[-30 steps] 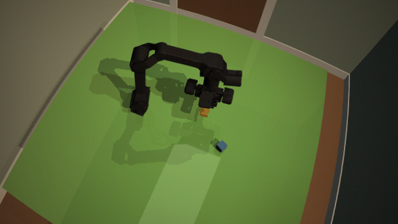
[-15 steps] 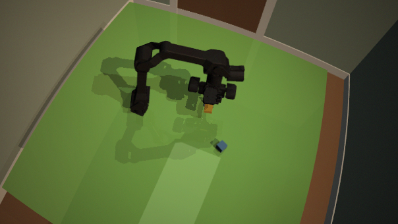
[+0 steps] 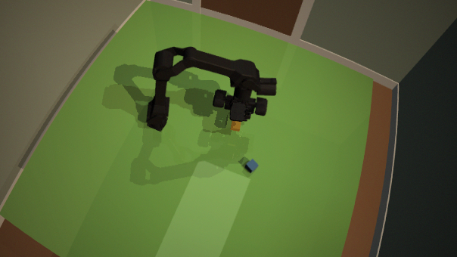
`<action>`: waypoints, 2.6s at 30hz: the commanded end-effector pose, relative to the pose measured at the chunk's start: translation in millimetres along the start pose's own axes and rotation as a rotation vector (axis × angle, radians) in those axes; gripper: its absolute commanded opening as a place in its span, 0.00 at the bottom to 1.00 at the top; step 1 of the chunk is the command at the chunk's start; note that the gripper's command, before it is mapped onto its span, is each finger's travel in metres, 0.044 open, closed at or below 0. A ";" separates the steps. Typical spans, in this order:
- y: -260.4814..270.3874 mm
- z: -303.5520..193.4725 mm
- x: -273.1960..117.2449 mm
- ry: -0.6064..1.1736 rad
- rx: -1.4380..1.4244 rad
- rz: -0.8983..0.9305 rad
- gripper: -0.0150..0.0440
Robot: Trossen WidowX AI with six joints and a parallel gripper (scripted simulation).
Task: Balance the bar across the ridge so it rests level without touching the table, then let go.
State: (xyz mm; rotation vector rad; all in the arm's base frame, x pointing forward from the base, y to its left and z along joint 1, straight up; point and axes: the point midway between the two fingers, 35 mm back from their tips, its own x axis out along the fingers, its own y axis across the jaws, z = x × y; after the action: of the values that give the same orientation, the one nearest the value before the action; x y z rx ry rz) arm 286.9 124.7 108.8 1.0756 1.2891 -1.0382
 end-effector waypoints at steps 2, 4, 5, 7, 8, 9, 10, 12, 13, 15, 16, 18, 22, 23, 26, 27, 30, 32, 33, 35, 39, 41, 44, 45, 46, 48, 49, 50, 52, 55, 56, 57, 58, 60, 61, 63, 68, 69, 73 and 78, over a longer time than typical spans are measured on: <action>0.3 0.7 8.4 -0.002 0.000 0.002 0.25; 0.1 0.9 11.2 -0.002 0.000 0.002 0.25; 0.0 0.9 11.9 -0.002 0.000 0.002 0.25; 0.0 0.9 12.1 -0.002 0.000 0.002 0.25; 0.0 0.9 12.0 -0.002 0.000 0.002 0.25; 0.1 0.8 11.9 -0.002 0.000 0.002 0.25; 0.1 0.8 11.9 -0.002 0.000 0.002 0.25; 0.0 0.8 11.7 -0.002 0.000 0.002 0.25; 0.0 0.8 11.3 -0.002 0.000 0.002 0.25; 0.0 0.8 11.2 -0.002 0.000 0.002 0.25; 0.0 0.8 11.2 -0.002 0.000 0.002 0.25; 0.0 0.8 11.4 -0.002 0.000 0.002 0.25; 0.0 0.8 11.7 -0.002 0.000 0.002 0.25; 0.0 0.8 11.9 -0.002 0.000 0.002 0.25; 0.0 0.8 12.1 -0.002 0.000 0.002 0.25; 0.0 0.8 12.2 -0.002 0.000 0.002 0.25; 0.0 0.8 12.4 -0.002 0.000 0.002 0.25; 0.0 0.8 12.6 -0.002 0.000 0.002 0.25; 0.0 0.8 12.6 -0.002 0.000 0.002 0.25; 0.0 0.8 12.9 -0.002 0.000 0.002 0.25; 0.0 0.7 13.2 -0.002 0.000 0.002 0.25; 0.0 0.7 13.3 -0.002 0.000 0.002 0.25; 0.0 0.7 13.6 -0.002 0.000 0.002 0.25; 0.0 0.7 13.7 -0.002 0.000 0.002 0.25; 0.0 0.7 13.7 -0.002 0.000 0.002 0.25; 0.0 0.7 13.9 -0.002 0.000 0.002 0.25; 0.0 0.7 14.0 -0.002 0.000 0.002 0.25; 0.0 0.7 14.1 -0.002 0.000 0.002 0.25; 0.0 0.7 14.2 -0.002 0.000 0.002 0.25; 0.0 0.7 14.6 -0.002 0.000 0.002 0.25; 0.0 0.7 14.6 -0.002 0.000 0.002 0.25; 0.0 0.7 14.7 -0.002 0.000 0.002 0.25; 0.0 0.7 14.7 -0.002 0.000 0.002 0.25; 0.0 0.7 14.9 -0.002 0.000 0.002 0.25; 0.0 0.7 15.0 -0.002 0.000 0.002 0.25; 0.0 0.7 15.2 -0.002 0.000 0.002 0.25; 0.0 0.6 15.6 -0.002 0.000 0.002 0.25; 0.0 0.6 15.7 -0.002 0.000 0.002 0.25; 0.0 0.6 16.0 -0.002 0.000 0.002 0.25; 0.0 0.6 16.4 -0.002 0.000 0.002 0.25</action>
State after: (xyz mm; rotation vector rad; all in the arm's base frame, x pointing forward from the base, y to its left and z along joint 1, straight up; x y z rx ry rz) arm 286.7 124.3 92.8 1.0756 1.2892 -1.0398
